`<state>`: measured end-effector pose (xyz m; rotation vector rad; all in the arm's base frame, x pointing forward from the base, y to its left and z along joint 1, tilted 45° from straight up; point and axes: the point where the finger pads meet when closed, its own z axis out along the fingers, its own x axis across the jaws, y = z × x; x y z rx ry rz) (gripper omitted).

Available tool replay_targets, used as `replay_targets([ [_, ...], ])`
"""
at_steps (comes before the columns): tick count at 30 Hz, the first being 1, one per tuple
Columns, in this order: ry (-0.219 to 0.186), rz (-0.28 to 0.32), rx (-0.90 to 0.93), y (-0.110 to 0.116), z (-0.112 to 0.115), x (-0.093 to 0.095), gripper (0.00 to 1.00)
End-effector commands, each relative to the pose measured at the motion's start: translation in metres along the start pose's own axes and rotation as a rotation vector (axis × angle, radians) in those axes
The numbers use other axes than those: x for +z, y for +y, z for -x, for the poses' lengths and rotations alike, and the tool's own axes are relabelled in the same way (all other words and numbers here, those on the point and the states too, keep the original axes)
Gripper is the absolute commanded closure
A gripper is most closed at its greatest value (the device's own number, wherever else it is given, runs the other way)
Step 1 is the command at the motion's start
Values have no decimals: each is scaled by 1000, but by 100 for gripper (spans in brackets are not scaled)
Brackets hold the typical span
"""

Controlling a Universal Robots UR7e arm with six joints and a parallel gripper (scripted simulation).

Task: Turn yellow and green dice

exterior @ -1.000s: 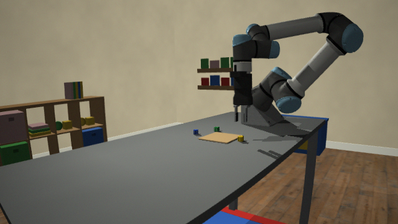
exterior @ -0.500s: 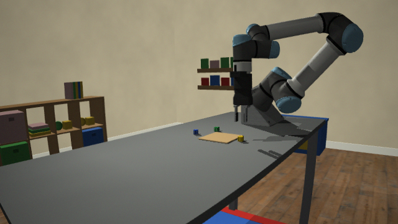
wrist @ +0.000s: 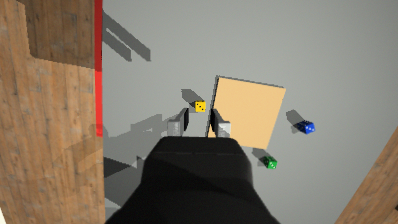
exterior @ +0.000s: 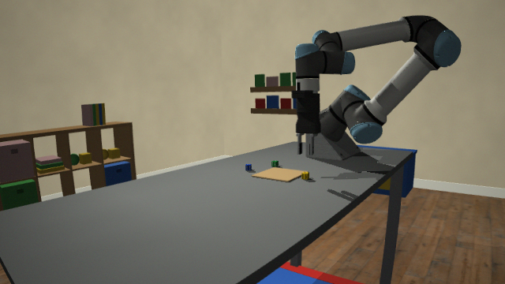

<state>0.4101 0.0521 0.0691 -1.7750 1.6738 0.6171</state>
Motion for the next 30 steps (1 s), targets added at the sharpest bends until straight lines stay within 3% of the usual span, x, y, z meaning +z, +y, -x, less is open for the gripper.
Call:
replay_targets([
  [1,1,-1,0,0,0,1,30],
  [30,1,-1,0,0,0,33,30],
])
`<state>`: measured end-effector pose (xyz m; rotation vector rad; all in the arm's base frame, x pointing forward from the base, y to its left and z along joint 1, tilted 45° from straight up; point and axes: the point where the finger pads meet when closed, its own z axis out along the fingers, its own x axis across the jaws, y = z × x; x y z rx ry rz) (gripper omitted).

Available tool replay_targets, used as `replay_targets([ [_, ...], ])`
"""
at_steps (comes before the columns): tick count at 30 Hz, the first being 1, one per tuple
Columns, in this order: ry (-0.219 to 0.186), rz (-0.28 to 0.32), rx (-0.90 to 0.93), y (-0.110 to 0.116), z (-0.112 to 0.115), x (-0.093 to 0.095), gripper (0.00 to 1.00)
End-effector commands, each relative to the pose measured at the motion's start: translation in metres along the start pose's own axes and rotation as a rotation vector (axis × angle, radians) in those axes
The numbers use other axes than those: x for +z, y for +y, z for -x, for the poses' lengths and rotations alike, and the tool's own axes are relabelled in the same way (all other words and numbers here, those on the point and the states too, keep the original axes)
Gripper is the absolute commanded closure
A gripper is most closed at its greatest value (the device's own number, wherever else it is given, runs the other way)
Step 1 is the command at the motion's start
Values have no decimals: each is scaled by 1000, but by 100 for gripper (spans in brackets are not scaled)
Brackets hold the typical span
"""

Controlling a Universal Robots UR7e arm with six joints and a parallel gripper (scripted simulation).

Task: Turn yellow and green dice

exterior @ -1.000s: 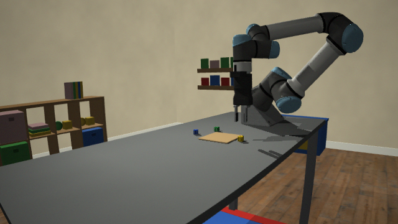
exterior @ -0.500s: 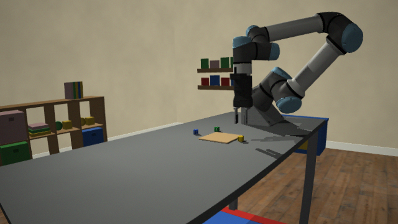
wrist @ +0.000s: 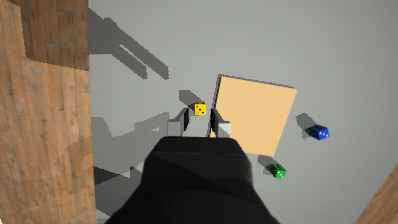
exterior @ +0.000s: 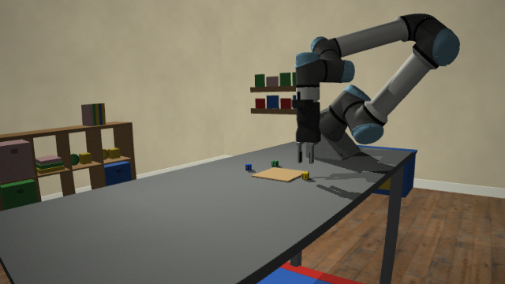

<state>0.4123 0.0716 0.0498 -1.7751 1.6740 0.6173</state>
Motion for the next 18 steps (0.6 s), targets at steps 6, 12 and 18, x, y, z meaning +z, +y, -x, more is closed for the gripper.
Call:
replay_targets([
  [6,1,-1,0,0,0,14,30],
  [12,1,-1,0,0,0,19,30],
  [18,1,-1,0,0,0,22,30],
])
